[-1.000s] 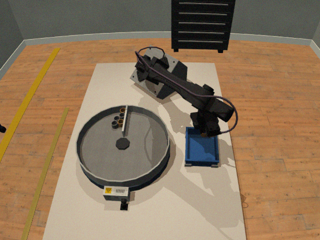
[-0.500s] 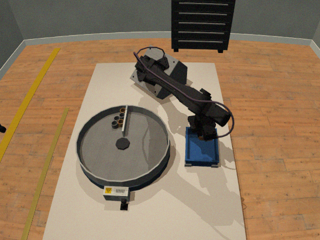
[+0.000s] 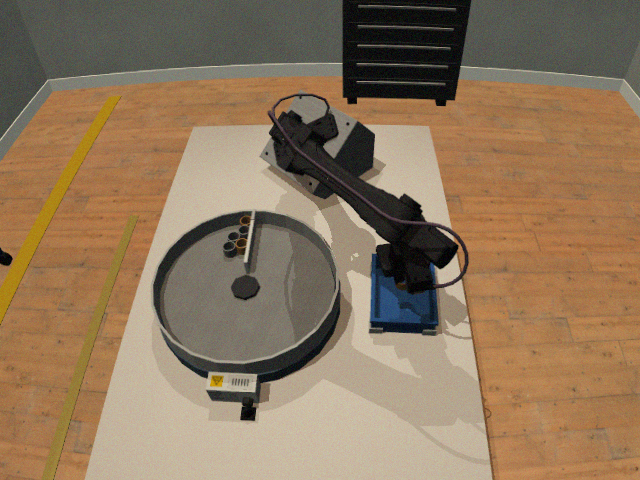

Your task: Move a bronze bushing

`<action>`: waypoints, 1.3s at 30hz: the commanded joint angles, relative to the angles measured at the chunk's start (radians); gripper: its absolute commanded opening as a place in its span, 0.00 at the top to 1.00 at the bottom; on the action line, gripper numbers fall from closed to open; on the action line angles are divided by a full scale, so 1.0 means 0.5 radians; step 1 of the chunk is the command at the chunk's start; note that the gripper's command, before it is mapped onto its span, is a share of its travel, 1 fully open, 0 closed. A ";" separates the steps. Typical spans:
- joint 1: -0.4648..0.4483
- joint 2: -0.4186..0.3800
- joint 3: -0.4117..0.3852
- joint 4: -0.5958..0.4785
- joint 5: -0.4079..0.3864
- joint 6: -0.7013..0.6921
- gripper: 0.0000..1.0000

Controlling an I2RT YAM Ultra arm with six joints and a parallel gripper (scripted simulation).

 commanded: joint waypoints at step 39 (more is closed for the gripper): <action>0.053 -0.102 -0.138 0.156 0.005 -0.017 1.00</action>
